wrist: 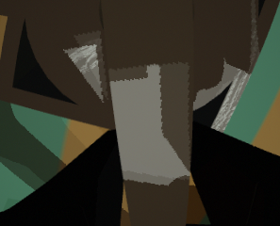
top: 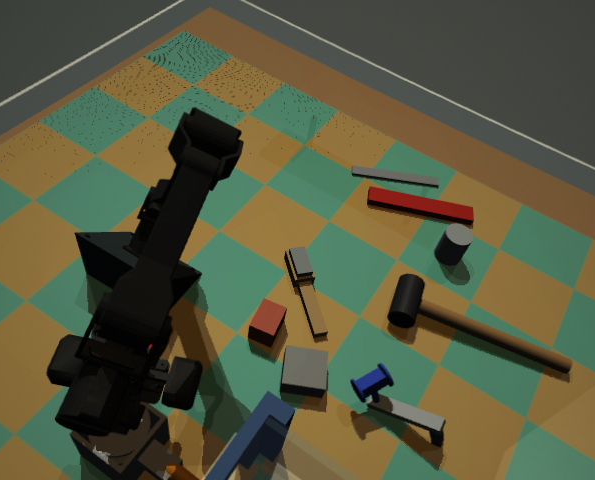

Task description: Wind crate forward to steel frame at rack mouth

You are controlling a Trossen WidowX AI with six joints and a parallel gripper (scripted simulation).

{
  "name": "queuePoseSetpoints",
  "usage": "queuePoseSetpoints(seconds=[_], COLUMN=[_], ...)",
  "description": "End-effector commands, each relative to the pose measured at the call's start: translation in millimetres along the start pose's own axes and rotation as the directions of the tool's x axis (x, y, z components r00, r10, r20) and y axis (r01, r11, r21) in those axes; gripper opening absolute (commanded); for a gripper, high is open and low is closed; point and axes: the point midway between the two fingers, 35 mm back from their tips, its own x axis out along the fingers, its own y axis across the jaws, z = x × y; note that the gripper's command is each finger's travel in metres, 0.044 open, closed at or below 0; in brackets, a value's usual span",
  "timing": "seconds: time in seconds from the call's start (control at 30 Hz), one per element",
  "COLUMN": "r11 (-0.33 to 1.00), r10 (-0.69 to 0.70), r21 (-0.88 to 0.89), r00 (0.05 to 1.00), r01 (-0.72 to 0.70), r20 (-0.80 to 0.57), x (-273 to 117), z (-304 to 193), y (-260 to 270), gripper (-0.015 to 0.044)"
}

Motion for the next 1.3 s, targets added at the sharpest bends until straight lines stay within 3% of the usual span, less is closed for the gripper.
queuePoseSetpoints(seconds=[0.0, 1.27], r11=[1.000, 0.991], r10=[-0.011, 0.000], r21=[-0.026, 0.135], r00=[1.000, 1.000], r01=[0.011, 0.001], r20=[-0.003, -0.008], x=[4.0, 4.4], z=[0.3, 0.3], y=[-2.6, 3.9], gripper=[0.0000, 0.0000])
